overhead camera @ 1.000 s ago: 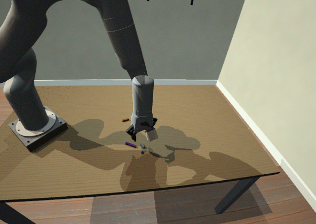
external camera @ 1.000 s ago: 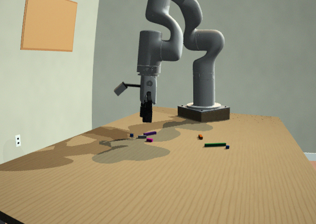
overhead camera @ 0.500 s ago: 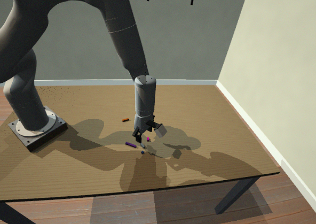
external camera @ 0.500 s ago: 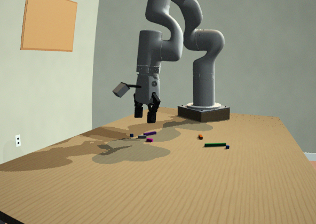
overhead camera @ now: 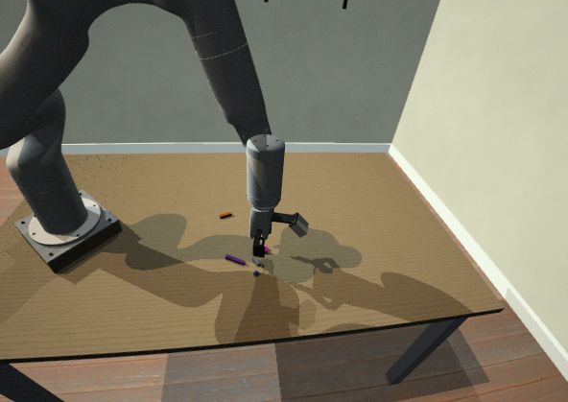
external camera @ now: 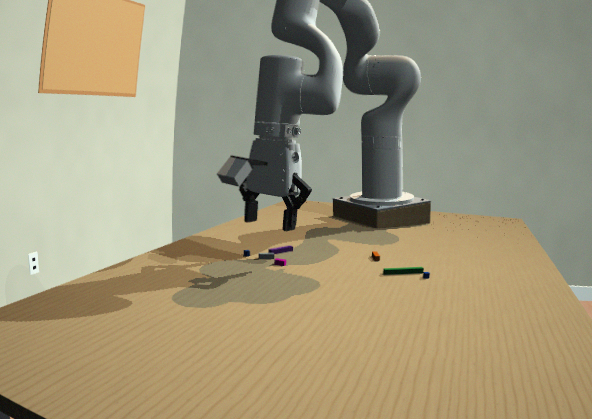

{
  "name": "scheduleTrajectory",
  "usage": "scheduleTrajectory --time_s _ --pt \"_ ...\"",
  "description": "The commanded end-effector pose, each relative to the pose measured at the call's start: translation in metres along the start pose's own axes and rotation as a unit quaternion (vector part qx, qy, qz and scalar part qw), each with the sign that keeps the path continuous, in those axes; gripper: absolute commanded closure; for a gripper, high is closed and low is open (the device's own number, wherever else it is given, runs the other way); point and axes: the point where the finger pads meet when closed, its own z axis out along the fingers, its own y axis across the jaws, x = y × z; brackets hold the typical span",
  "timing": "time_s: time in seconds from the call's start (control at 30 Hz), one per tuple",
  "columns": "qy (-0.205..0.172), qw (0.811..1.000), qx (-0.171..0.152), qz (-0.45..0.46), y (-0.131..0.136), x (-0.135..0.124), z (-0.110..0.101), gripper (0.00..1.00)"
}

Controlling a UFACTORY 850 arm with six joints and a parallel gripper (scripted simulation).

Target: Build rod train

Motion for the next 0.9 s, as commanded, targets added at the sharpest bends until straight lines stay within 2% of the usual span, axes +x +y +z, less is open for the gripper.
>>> scheduleTrajectory --time_s 0.0,0.27,0.87 --pt "-0.006 0.997 0.016 -0.082 -0.0014 0.0046 -0.0008 0.00" --pt "-0.005 0.989 0.017 -0.149 -0.0026 0.0077 -0.0008 0.00" --pt "-0.005 0.988 0.017 -0.150 -0.0026 0.0078 -0.0008 0.00"
